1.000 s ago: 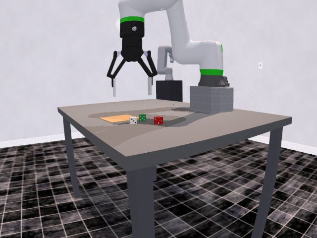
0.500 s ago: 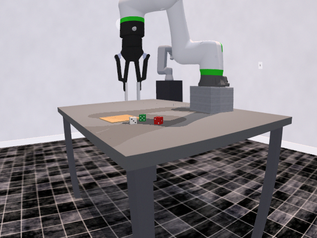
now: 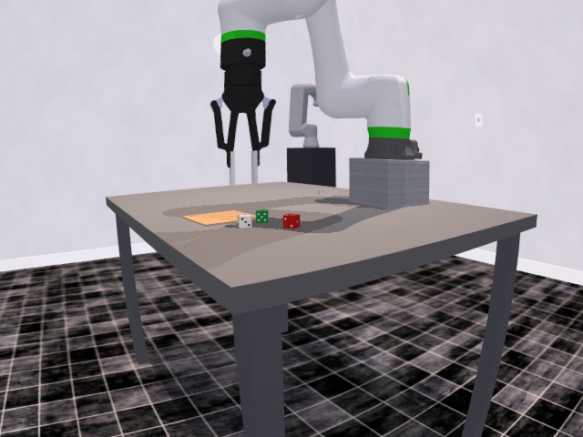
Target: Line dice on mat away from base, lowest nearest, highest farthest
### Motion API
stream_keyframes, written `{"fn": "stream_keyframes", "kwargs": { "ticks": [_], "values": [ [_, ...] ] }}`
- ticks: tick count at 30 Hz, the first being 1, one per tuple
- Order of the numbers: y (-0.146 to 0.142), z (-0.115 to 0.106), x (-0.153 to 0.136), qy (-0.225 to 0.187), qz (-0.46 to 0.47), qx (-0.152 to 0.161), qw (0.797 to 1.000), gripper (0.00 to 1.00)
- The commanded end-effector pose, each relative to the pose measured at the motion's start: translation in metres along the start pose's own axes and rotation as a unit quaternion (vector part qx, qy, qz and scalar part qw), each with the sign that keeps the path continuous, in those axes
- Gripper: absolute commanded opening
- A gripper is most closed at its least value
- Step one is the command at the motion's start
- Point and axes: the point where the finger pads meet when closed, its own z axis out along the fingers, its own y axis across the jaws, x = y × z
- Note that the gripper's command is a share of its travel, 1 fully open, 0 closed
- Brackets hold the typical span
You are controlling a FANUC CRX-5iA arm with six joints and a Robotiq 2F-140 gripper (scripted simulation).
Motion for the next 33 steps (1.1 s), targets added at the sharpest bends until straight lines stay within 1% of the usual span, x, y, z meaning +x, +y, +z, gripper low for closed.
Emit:
{"fn": "stream_keyframes", "kwargs": {
  "ticks": [1, 12, 23, 33],
  "values": [
    [0.0, 0.0, 0.0, 0.0, 0.0, 0.0, 1.0, 0.25],
    [0.0, 0.001, 0.0, 0.0, 0.0, 0.0, 1.0, 0.25],
    [0.0, 0.008, 0.0, 0.0, 0.0, 0.0, 1.0, 0.25],
    [0.0, 0.023, 0.0, 0.0, 0.0, 0.0, 1.0, 0.25]
  ]
}}
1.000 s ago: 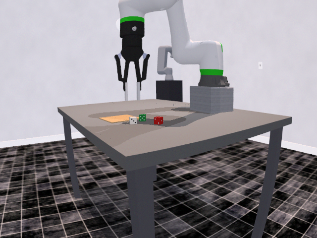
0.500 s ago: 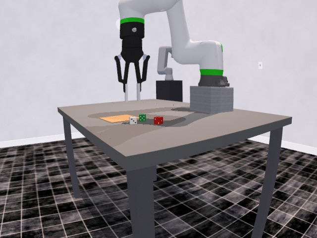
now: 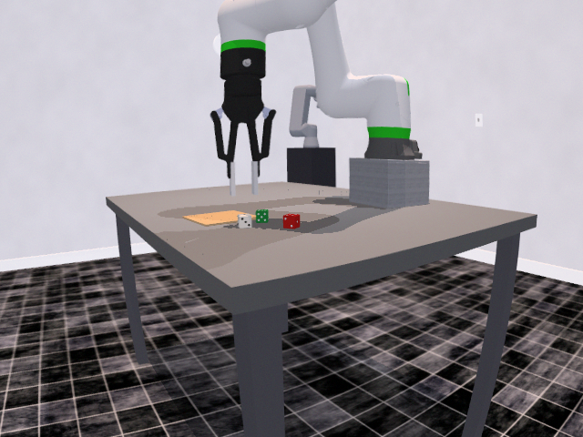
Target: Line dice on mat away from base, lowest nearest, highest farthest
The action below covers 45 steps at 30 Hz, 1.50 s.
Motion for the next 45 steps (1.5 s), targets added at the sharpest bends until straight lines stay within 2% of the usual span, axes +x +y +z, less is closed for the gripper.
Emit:
{"fn": "stream_keyframes", "kwargs": {
  "ticks": [1, 22, 45],
  "values": [
    [0.0, 0.004, 0.0, 0.0, 0.0, 0.0, 1.0, 0.25],
    [0.0, 0.028, 0.0, 0.0, 0.0, 0.0, 1.0, 0.25],
    [0.0, 0.031, 0.0, 0.0, 0.0, 0.0, 1.0, 0.25]
  ]
}}
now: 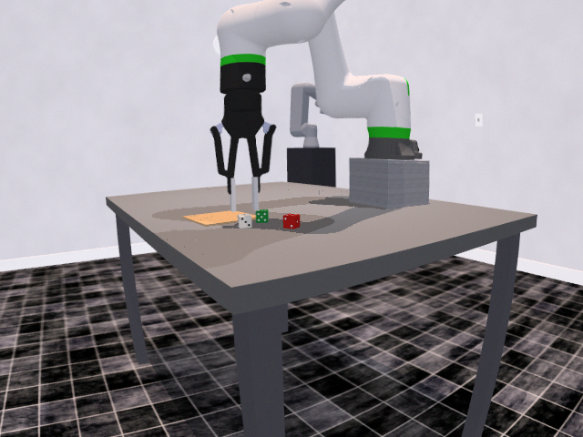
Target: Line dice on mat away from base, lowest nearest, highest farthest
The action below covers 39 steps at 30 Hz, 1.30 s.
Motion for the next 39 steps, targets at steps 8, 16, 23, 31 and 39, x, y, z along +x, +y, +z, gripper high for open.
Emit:
{"fn": "stream_keyframes", "kwargs": {
  "ticks": [8, 16, 23, 31, 39],
  "values": [
    [0.0, 0.0, 0.0, 0.0, 0.0, 0.0, 1.0, 0.25],
    [0.0, 0.0, 0.0, 0.0, 0.0, 0.0, 1.0, 0.25],
    [0.0, 0.0, 0.0, 0.0, 0.0, 0.0, 1.0, 0.25],
    [0.0, 0.0, 0.0, 0.0, 0.0, 0.0, 1.0, 0.25],
    [0.0, 0.01, 0.0, 0.0, 0.0, 0.0, 1.0, 0.25]
  ]
}}
